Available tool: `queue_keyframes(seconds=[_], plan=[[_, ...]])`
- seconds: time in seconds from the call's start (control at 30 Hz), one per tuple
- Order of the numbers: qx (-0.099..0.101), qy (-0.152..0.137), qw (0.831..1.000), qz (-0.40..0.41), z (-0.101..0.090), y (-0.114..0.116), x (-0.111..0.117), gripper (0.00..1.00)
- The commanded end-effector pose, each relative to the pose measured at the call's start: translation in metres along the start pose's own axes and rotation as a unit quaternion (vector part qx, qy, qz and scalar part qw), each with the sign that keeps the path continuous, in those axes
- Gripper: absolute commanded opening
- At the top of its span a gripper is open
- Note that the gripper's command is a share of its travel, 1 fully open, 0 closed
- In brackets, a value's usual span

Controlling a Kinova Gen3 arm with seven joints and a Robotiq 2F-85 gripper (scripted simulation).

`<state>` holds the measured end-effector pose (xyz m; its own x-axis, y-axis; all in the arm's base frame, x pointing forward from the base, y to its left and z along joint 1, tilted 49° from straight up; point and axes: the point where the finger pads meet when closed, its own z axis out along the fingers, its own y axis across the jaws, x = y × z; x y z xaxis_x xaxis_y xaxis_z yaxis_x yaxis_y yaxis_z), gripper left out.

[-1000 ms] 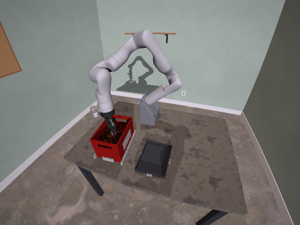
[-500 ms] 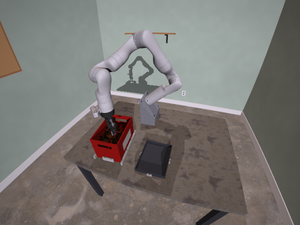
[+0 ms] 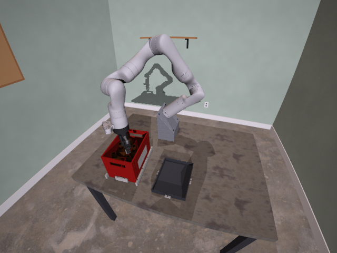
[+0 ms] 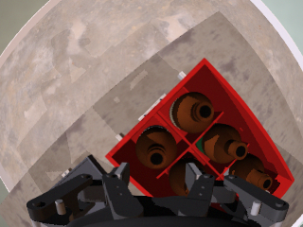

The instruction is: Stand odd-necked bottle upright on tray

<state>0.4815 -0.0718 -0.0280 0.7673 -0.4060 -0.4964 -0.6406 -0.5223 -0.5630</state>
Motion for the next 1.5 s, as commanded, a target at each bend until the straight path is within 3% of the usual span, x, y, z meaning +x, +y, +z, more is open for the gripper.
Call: queue_keyframes(seconds=[0.0,0.8,1.47], plan=[[0.000,-0.001,1.000,0.000,0.001,0.000,0.000,0.64],[0.000,-0.001,1.000,0.000,0.028,-0.001,-0.001,0.64],[0.000,-0.001,1.000,0.000,0.031,-0.001,-0.001,0.64]])
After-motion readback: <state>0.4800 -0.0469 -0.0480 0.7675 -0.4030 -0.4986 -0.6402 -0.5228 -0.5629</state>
